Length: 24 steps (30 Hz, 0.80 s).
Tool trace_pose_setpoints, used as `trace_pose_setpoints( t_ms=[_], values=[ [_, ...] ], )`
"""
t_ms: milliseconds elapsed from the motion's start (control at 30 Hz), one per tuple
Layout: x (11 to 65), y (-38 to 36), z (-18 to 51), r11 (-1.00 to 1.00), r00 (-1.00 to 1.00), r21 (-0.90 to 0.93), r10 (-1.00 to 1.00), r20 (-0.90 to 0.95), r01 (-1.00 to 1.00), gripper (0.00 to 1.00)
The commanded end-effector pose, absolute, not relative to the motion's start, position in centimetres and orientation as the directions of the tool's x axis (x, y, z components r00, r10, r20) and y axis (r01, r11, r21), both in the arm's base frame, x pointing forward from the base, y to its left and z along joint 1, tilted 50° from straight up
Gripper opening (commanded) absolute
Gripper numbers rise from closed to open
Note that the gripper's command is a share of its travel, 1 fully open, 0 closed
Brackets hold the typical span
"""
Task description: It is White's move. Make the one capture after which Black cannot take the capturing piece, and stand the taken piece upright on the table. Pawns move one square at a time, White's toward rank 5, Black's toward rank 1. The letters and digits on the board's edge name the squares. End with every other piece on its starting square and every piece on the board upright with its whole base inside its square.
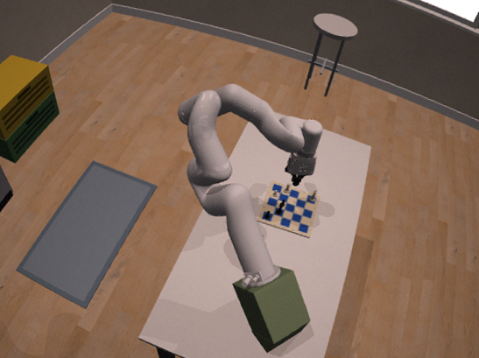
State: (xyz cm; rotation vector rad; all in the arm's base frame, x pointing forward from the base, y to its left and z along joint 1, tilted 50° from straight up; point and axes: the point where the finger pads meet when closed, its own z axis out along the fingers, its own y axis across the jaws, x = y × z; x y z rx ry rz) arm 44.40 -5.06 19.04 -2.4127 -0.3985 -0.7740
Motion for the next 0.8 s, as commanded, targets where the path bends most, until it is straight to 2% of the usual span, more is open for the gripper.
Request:
trace_pose_setpoints(
  t_ms=[0, 367, 433, 467, 767],
  values=[
    [44.3, -4.4, 19.7, -0.737, 0.630, -0.240, 0.308, 0.713, 0.632, 0.00],
    [43.8, -2.0, 21.4, -0.416, 0.152, 0.217, 0.691, 0.707, 0.883, 0.00],
    [43.8, -2.0, 21.4, -0.416, 0.152, 0.217, 0.691, 0.707, 0.883, 0.00],
    [43.8, -1.8, 21.6, -0.296, 0.005, 0.330, 0.751, 0.660, 0.896, 0.00],
    [43.2, 0.1, 22.9, 0.088, -0.401, 0.589, 0.811, 0.426, 0.803, 0.00]
  ],
)
